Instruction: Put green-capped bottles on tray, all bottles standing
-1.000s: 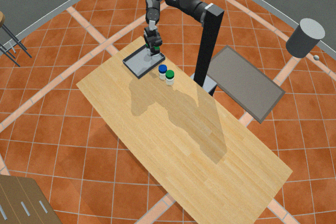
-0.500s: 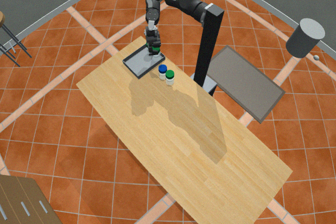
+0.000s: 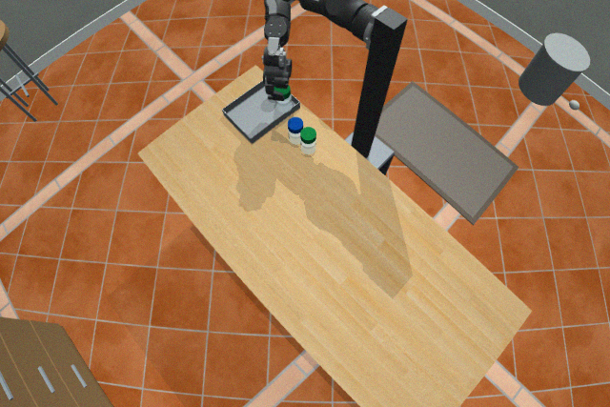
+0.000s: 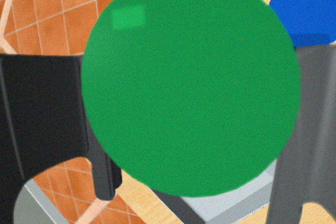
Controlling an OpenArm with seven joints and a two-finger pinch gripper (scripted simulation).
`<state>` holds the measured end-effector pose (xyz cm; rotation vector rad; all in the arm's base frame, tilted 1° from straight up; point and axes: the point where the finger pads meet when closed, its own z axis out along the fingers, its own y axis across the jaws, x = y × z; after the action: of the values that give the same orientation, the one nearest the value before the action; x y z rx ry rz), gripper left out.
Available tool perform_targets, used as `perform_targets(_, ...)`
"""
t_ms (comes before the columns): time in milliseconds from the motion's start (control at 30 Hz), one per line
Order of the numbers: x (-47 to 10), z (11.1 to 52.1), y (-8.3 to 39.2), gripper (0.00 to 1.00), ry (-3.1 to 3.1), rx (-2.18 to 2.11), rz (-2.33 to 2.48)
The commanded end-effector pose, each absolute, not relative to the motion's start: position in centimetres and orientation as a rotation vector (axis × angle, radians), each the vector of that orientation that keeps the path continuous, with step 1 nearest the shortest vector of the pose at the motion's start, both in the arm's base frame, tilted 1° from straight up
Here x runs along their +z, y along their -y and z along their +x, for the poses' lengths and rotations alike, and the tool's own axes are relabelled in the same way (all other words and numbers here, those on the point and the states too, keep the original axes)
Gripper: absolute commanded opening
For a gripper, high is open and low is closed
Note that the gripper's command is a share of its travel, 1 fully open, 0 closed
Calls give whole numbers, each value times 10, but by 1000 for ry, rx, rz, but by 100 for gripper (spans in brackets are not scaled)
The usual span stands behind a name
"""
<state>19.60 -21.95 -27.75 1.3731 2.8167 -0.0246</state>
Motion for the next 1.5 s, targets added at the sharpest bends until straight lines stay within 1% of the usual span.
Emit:
perform_targets(0,-277,197,219,0,-2782,-24,1436)
perform_targets(900,-277,197,219,0,-2315,-13,2106)
perform_targets(1467,-277,197,219,0,-2141,-9,2283)
